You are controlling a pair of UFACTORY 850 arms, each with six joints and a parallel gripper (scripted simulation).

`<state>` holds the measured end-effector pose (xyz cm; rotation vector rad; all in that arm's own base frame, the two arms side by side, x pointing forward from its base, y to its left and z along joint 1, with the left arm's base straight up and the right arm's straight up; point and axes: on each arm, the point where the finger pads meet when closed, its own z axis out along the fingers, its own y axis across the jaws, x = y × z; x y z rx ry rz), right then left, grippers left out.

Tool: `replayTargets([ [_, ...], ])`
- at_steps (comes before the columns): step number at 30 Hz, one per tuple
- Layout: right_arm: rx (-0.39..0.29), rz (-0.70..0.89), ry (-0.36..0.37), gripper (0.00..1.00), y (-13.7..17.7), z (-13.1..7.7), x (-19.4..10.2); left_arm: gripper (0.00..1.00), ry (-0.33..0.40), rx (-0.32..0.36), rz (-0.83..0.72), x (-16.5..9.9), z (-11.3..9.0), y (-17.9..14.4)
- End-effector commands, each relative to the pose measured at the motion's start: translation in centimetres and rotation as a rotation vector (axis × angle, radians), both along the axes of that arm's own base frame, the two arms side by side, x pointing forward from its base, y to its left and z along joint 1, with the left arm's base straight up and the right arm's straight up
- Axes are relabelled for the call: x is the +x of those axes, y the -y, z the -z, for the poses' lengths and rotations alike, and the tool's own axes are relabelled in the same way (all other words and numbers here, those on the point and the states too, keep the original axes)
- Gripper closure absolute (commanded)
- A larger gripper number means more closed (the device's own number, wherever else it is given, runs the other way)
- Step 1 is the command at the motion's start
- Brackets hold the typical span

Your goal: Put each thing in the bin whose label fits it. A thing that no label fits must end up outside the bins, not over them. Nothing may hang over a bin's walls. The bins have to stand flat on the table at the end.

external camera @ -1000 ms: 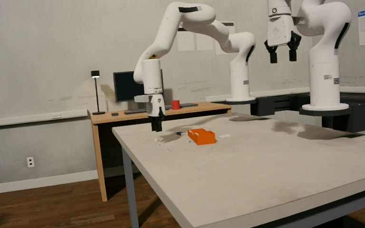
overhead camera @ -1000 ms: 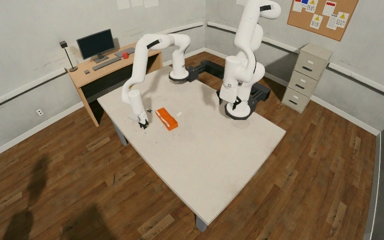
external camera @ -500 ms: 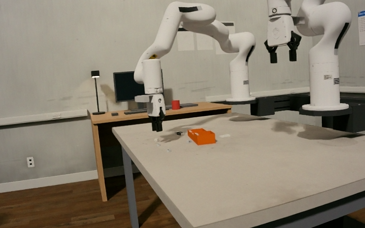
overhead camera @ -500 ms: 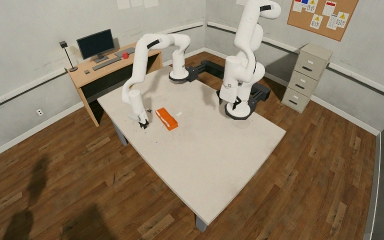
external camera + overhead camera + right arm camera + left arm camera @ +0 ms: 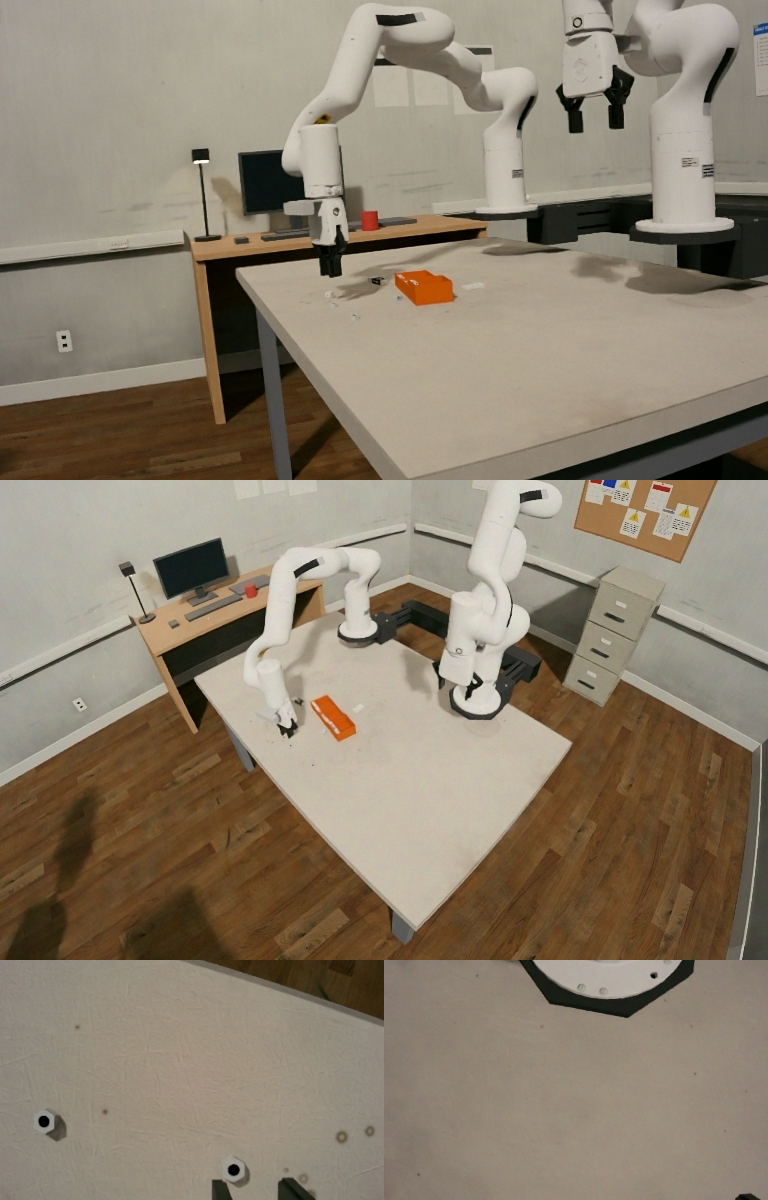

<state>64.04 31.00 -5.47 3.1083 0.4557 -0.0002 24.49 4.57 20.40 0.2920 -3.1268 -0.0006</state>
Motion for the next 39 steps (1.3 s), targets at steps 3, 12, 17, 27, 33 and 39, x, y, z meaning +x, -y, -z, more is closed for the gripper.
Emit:
replayTargets([
  [3,0.001,0.000,0.002,0.68,-0.1,-0.1,0.1,0.00,0.001,0.000,0.000,0.1,0.0,0.0],
  [12,0.001,0.000,0.002,0.68,0.0,3.1,0.1,0.00,0.001,0.000,0.000,0.1,0.0,0.0],
  [17,0.001,0.000,0.002,0.68,-0.1,4.7,0.1,0.00,0.001,0.000,0.000,0.1,0.0,0.0],
  [27,0.001,0.000,0.002,0.68,-0.1,6.0,0.2,0.00,0.001,0.000,0.000,0.1,0.0,0.0],
  [33,0.001,0.000,0.002,0.68,-0.1,6.6,0.1,0.00,0.001,0.000,0.000,0.1,0.0,0.0],
  [39,0.001,0.000,0.002,0.68,-0.1,6.7,0.1,0.00,0.001,0.000,0.000,0.1,0.0,0.0],
])
